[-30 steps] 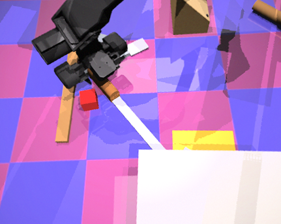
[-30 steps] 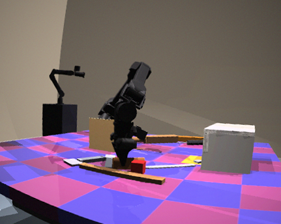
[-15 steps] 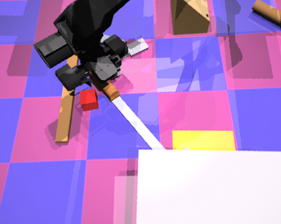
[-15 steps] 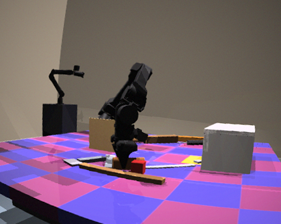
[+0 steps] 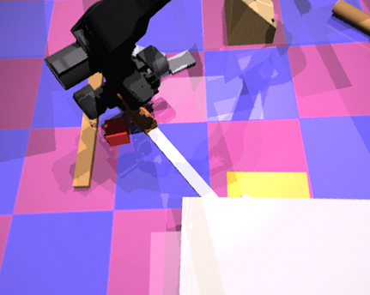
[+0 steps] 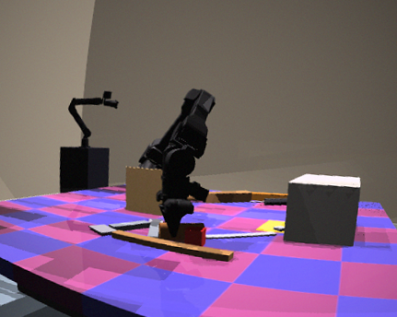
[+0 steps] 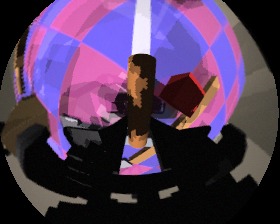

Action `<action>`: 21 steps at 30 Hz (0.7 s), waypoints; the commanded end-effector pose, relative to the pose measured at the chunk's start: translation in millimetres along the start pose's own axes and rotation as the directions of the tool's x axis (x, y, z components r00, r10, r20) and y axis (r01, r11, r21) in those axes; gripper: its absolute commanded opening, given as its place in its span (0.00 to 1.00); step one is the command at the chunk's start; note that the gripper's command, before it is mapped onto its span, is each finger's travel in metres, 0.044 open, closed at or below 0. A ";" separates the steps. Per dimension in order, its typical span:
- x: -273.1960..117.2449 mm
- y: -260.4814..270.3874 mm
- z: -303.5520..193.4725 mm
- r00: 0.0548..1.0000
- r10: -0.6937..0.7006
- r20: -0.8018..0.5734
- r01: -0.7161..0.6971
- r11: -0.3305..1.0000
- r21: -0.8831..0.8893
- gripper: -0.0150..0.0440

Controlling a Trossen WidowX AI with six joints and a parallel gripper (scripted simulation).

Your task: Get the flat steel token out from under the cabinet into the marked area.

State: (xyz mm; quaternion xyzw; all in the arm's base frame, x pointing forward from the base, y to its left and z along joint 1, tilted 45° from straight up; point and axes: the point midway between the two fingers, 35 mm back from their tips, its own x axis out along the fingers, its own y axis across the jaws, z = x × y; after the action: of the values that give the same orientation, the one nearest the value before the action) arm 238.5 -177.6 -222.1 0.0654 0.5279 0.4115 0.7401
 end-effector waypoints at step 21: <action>0.2 0.1 30.5 1.000 0.002 0.002 -0.002 1.000 -0.006 0.25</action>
State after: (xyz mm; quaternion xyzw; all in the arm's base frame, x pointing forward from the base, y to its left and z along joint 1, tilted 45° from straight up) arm 256.2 -170.1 -213.1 0.0653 0.5270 0.4128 0.7400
